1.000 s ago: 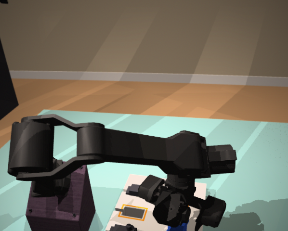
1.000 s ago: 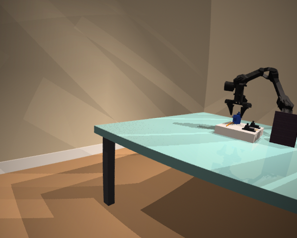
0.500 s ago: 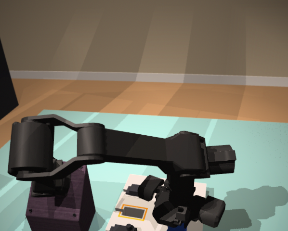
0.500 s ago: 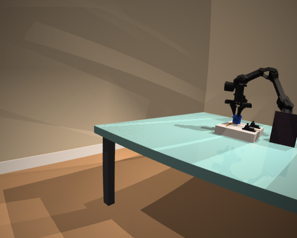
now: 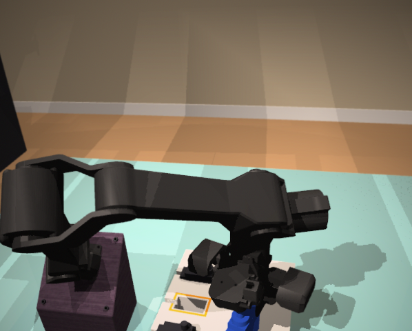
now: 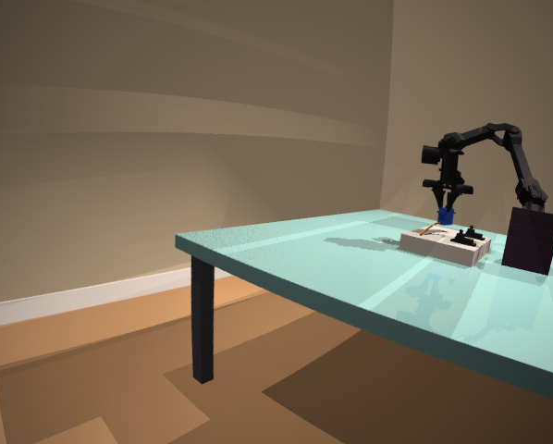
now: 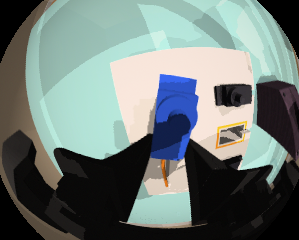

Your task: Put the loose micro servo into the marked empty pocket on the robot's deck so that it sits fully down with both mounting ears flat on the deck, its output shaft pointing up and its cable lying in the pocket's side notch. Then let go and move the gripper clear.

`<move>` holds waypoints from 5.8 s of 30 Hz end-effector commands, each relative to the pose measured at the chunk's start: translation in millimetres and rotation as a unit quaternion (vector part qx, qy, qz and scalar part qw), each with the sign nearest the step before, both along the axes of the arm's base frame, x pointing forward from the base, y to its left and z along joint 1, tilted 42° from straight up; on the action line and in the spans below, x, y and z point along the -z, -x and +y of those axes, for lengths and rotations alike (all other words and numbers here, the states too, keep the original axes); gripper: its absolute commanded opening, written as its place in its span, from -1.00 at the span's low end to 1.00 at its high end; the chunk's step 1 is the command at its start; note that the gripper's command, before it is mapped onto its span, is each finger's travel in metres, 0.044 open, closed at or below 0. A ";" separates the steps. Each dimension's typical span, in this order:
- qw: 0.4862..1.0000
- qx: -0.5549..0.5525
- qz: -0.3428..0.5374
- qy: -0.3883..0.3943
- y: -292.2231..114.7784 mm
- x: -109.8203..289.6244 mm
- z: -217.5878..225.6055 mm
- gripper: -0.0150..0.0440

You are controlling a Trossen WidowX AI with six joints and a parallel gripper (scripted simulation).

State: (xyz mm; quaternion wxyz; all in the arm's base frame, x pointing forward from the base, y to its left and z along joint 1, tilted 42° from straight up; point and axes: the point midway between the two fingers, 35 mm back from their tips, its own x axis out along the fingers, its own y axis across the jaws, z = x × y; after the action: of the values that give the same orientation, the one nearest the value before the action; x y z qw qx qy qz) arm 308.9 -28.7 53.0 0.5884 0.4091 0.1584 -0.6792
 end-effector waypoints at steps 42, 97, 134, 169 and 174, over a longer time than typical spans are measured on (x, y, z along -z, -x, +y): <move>1.000 -0.014 0.007 -0.004 19.0 35.4 45.9 -0.49; 0.600 -0.598 0.531 0.022 19.0 35.4 46.0 -0.49; 0.598 -0.598 0.533 0.020 128.2 47.6 50.0 -0.49; 0.598 -0.598 0.533 0.021 127.6 67.7 32.4 -0.49; 0.598 -0.598 0.533 0.021 127.5 70.7 29.6 -0.49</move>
State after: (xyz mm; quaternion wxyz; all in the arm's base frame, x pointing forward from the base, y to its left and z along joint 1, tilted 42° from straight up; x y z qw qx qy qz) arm 181.9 3.2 -15.5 0.6821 -0.2197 0.6402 -0.2768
